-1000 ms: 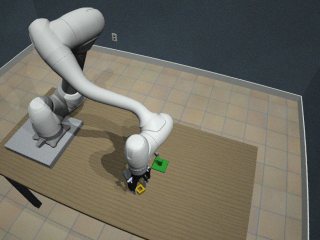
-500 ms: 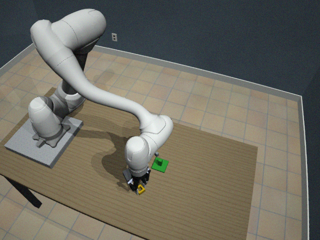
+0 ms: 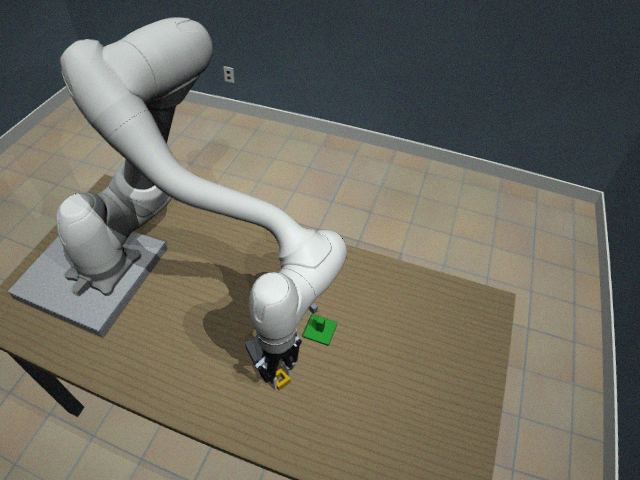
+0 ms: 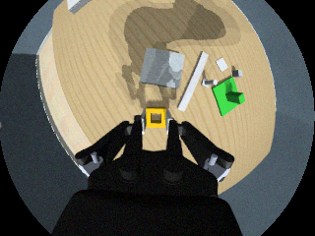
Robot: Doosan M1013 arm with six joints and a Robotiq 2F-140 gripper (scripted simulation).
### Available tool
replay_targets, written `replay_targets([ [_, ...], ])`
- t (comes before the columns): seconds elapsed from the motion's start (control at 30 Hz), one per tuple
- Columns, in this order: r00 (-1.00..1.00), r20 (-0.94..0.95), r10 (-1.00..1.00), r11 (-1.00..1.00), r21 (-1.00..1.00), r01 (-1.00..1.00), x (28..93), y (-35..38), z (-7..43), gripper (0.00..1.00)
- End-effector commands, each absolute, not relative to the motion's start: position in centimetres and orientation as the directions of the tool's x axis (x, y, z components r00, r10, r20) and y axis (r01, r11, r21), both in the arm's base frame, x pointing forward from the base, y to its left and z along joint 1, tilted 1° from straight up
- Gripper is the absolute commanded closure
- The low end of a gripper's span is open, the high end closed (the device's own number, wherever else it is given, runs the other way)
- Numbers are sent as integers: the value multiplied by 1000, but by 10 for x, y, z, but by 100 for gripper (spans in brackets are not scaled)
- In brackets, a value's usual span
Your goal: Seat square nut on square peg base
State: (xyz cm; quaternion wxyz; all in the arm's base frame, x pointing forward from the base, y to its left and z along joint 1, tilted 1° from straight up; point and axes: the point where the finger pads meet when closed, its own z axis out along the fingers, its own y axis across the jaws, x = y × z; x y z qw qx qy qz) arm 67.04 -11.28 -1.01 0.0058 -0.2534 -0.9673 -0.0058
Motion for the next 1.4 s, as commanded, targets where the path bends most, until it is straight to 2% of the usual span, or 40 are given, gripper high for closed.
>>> replay_targets([
  [0.0, -871, 14, 490, 871, 8, 490, 670, -113, -5, 100],
  [0.17, -871, 14, 490, 871, 8, 490, 670, -113, 23, 100],
  [0.53, -871, 14, 490, 871, 8, 490, 669, -113, 38, 100],
  [0.67, -871, 14, 490, 871, 8, 490, 669, -113, 61, 100],
  [0.9, -875, 14, 484, 875, 9, 484, 670, -111, 62, 100],
  [1.03, -927, 13, 374, 927, 10, 374, 684, -70, 63, 100],
  [1.27, -1000, 9, 22, 1000, 14, 22, 705, 29, 64, 100],
  [1.37, -1000, 8, -4, 1000, 14, -3, 707, 42, 64, 100],
])
